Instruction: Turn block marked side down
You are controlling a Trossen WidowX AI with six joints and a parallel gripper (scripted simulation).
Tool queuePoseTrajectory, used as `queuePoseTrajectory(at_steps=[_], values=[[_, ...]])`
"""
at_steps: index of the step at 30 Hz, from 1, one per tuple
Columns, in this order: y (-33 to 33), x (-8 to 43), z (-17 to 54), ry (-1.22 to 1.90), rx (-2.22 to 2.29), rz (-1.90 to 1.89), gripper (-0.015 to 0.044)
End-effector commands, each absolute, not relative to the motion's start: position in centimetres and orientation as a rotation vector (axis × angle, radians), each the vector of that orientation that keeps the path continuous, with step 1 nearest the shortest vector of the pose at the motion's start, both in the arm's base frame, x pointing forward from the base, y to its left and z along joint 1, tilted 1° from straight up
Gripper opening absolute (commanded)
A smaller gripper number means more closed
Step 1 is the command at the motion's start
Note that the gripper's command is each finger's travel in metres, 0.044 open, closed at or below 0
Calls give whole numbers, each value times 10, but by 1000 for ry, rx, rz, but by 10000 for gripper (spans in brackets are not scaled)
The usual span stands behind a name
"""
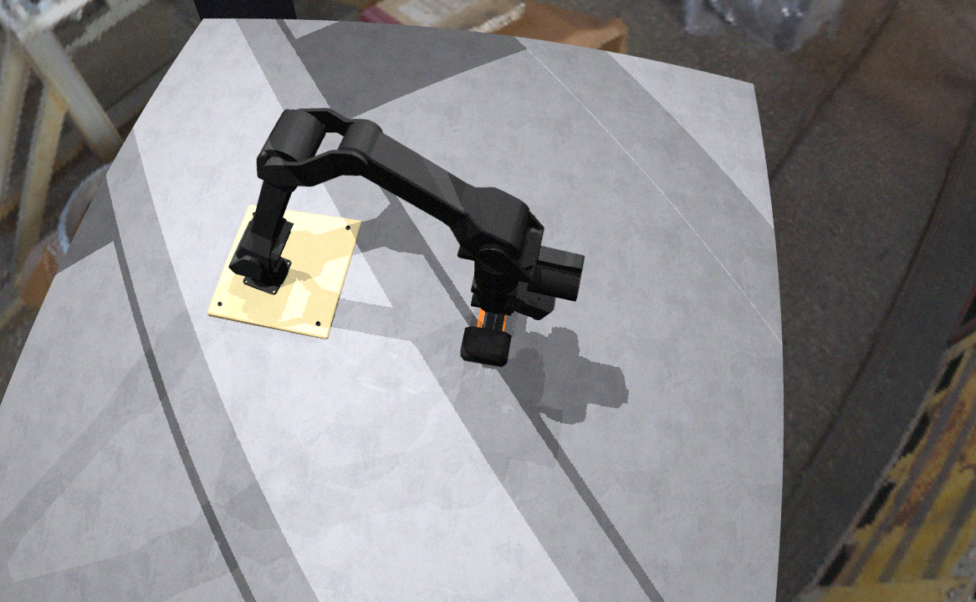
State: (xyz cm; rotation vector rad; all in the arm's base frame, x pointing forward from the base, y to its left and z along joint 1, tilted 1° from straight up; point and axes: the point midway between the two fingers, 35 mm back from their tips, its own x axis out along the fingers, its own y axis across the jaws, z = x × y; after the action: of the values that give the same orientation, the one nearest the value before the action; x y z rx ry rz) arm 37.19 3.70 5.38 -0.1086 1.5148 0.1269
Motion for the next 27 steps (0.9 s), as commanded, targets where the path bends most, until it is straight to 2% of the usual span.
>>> queuePoseTrajectory(at_steps=[1, 2, 23, 27], values=[[36, 372, 52, 1514, -115, 127, 309], [36, 372, 52, 1514, -115, 127, 282], [36, 372, 52, 1514, -115, 127, 142], [36, 372, 67, 1513, -115, 126, 37]])
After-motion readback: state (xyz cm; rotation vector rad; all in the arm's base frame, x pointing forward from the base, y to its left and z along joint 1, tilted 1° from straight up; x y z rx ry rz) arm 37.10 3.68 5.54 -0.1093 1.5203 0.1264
